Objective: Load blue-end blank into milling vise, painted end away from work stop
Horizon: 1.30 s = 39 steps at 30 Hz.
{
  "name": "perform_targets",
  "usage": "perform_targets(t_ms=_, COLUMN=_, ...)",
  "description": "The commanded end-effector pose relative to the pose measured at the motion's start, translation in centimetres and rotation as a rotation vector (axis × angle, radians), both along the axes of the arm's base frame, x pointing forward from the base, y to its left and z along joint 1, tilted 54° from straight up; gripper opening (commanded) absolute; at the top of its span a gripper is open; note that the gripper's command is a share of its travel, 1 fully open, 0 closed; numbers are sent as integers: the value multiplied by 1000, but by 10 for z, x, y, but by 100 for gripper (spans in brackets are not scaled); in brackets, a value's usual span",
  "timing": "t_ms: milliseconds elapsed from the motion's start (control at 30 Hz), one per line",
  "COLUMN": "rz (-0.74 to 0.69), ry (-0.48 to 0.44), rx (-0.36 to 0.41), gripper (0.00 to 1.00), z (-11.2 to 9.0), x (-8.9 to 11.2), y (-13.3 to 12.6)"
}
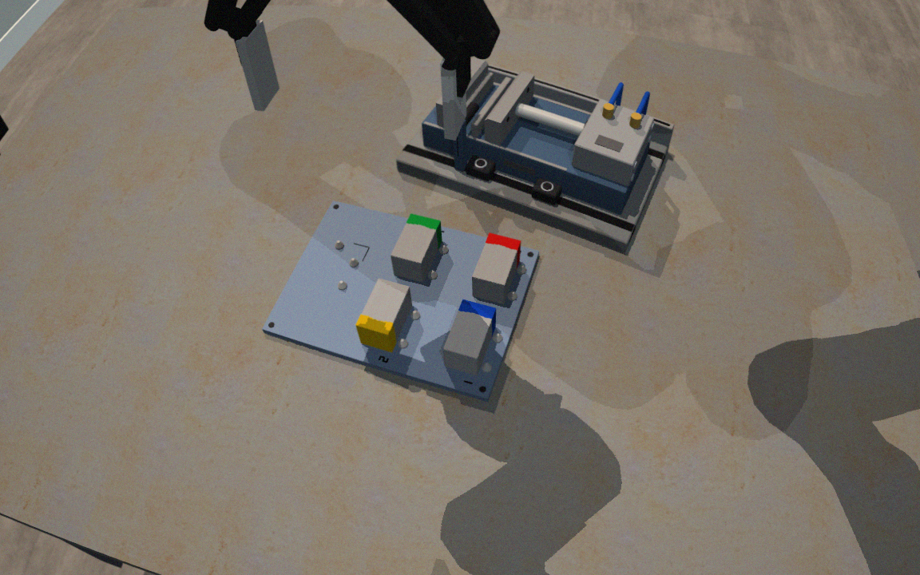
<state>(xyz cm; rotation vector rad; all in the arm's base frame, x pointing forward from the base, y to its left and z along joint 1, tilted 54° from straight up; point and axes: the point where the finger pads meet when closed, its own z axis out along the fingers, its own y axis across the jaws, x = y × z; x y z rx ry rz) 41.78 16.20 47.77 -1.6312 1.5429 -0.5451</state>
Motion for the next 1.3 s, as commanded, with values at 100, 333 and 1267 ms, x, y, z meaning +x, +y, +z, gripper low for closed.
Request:
perform_targets(t_ms=100, rz=-29, ry=15, rx=38, gripper=100, z=0, x=2, y=0)
perform_targets(t_ms=333, rz=-29, ry=15, rx=38, gripper=100, z=-6, x=0, y=-7)
perform_targets(t_ms=1267, rz=-29, ry=15, rx=38, gripper=100, z=-9, x=-1, y=-11)
